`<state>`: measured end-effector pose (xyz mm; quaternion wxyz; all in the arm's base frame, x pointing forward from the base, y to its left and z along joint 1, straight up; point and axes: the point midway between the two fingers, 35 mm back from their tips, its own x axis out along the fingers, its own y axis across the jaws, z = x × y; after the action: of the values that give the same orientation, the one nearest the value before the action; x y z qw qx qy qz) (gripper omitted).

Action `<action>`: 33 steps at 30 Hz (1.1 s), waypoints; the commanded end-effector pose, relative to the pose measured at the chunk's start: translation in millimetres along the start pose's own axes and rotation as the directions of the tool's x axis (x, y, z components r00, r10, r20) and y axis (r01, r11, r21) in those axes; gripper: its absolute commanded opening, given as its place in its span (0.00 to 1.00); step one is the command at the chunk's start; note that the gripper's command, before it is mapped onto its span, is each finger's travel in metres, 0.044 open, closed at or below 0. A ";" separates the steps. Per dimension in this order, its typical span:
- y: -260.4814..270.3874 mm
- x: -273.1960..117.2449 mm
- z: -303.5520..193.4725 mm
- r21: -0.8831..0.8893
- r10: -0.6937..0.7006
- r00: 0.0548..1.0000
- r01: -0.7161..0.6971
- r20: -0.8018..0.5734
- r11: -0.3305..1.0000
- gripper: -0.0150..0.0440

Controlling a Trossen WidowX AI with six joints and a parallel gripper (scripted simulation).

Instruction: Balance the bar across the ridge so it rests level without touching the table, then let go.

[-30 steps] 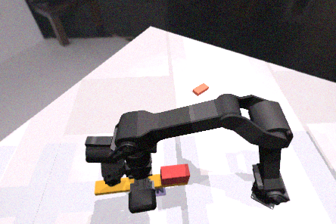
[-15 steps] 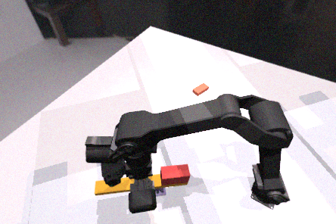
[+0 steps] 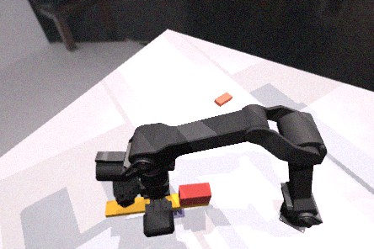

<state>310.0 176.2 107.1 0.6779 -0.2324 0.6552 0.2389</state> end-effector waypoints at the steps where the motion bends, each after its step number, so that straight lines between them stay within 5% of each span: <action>1: -0.6 0.4 0.4 -0.003 -0.004 1.000 0.004 0.003 1.000 0.25; 33: -0.5 3.1 0.3 -0.003 -0.004 1.000 0.004 0.003 1.000 0.25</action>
<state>309.8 176.1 105.2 0.6783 -0.2326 0.6548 0.2389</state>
